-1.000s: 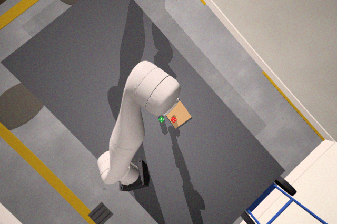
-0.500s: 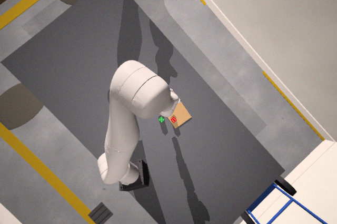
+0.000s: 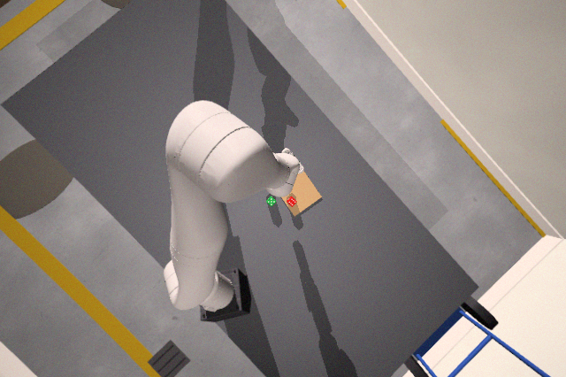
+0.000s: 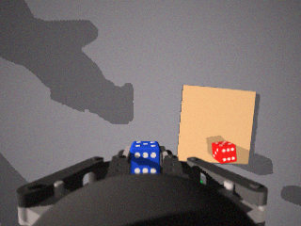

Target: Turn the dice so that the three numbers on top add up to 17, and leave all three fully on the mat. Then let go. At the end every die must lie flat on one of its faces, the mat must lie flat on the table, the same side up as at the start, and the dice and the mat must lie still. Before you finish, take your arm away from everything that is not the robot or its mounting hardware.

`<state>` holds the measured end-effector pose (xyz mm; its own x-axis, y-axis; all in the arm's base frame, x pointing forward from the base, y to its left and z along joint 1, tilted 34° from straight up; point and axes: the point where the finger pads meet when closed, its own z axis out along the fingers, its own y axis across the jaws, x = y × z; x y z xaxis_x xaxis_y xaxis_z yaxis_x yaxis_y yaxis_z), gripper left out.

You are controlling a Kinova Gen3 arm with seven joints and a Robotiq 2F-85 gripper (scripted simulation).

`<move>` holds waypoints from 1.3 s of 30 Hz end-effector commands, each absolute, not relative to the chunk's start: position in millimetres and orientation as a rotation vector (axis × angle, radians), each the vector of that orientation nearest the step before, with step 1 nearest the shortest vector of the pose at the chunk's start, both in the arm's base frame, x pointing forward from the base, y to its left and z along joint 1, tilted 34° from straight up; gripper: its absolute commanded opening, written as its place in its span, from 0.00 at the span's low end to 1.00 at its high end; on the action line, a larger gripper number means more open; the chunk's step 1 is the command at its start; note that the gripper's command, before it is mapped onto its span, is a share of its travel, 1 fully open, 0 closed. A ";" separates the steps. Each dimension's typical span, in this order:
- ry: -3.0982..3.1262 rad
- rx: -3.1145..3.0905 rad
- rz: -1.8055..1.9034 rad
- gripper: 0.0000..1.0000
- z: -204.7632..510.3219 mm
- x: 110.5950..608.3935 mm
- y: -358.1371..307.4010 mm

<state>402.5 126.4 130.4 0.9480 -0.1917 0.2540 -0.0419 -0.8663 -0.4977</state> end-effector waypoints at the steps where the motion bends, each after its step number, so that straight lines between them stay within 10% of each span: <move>1: 0.164 -2.597 -0.413 0.26 133.1 403.2 125.7; 39: -0.010 -2.618 -0.460 0.26 75.8 414.6 3.6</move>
